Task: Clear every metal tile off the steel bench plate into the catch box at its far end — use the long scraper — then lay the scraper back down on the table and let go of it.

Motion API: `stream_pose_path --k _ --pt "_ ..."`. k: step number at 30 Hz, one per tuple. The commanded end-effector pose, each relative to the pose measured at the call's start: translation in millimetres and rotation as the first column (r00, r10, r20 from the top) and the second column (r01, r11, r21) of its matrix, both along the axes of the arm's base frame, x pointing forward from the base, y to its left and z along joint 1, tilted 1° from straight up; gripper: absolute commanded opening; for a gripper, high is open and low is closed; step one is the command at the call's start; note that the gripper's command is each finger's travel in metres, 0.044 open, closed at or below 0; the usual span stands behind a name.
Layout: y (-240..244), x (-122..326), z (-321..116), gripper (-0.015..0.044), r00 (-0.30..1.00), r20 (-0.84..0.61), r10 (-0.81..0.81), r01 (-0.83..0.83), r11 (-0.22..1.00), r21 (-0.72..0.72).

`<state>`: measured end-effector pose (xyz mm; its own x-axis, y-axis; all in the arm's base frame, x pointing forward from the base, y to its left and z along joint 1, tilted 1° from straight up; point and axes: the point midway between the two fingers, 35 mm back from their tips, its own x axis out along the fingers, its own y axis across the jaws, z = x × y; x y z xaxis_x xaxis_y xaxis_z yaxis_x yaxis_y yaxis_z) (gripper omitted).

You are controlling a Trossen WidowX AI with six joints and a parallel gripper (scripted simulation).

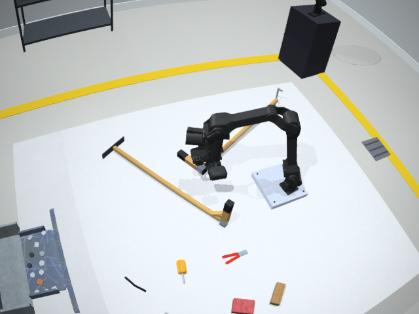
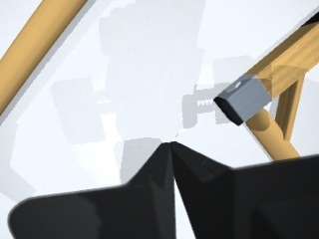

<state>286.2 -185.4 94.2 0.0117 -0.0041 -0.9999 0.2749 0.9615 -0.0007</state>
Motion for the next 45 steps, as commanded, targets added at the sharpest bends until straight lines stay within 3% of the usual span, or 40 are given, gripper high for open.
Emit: stream_pose_path --k 1,45 --pt "-7.3 1.0 -0.5 0.0 1.0 -0.003 0.002 -0.002 1.0 -0.003" --pt "-74.5 -3.7 4.5 0.0 1.0 -0.003 0.002 -0.002 1.0 -0.008"
